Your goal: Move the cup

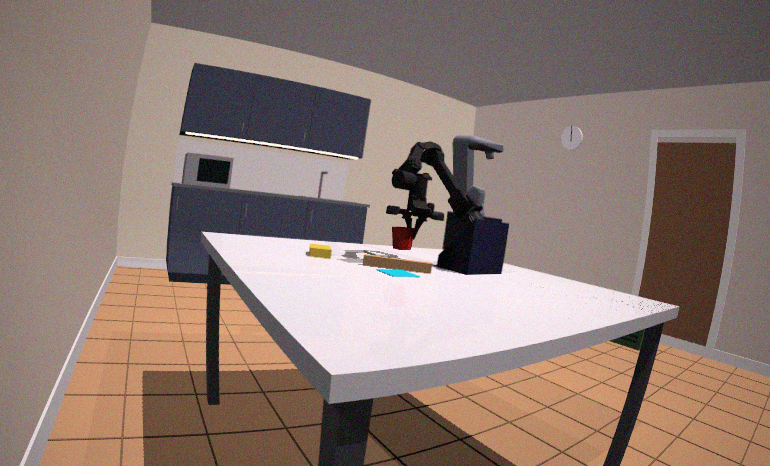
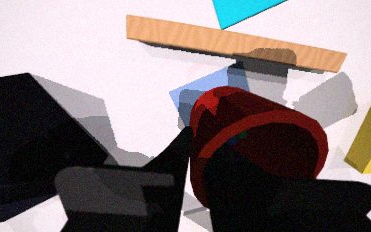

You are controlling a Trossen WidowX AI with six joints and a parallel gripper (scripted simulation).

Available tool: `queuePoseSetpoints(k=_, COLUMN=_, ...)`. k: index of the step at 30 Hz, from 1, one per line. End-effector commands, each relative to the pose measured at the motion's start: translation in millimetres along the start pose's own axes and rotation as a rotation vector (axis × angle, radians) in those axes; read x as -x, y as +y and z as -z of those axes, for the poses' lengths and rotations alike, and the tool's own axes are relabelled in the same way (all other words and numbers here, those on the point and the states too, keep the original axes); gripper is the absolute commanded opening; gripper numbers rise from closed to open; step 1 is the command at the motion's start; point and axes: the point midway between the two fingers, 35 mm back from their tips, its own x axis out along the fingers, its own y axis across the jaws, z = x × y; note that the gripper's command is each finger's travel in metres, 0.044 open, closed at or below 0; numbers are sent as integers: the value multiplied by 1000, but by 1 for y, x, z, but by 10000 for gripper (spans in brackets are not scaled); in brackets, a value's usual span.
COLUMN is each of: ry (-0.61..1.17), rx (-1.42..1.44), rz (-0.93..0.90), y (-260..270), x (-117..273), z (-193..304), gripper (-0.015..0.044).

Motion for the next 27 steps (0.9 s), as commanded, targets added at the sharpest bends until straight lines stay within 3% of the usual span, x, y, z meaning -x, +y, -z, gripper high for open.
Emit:
queuePoseSetpoints(k=1, ry=-1, rx=-5, rz=1, y=-2, x=0, z=-8, gripper=0)
queuePoseSetpoints(k=27, ry=-2, rx=-9, rz=3, y=-6, x=3, z=-51, gripper=0)
